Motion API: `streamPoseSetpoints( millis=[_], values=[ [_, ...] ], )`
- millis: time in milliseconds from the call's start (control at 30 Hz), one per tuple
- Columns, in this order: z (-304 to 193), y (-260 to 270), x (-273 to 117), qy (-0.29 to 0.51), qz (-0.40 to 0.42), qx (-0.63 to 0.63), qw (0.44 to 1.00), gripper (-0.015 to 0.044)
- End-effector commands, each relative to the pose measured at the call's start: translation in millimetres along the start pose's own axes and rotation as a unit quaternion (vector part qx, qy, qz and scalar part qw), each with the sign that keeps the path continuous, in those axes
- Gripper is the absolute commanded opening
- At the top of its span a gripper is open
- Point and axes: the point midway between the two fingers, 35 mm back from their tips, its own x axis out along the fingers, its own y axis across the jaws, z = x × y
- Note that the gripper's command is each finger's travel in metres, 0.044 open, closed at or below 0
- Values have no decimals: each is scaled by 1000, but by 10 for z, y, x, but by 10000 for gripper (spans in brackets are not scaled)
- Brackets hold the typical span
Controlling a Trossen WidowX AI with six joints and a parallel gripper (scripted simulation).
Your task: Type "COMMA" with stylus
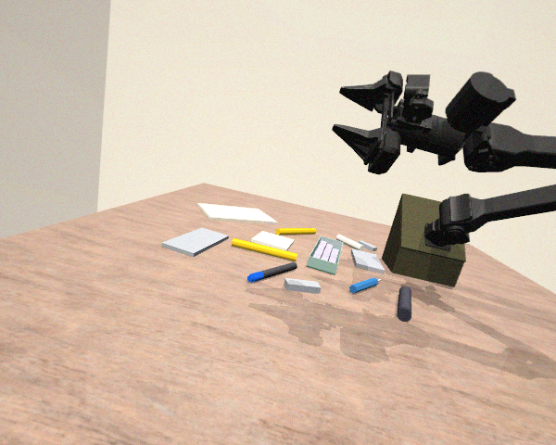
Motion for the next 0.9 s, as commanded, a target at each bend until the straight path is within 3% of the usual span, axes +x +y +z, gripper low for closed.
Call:
streamPoseSetpoints(
  millis=[0,267,533,733,867],
  values=[
    [-26,7,13,6,2,0,1000,414],
    [-1191,281,285,259,107,37,959,204],
    [-2309,590,-35,527,196,169,810,0],
    [-2755,822,-466,679,218,325,622,0],
    [-2781,846,-508,691,216,344,598,0]
  ],
)
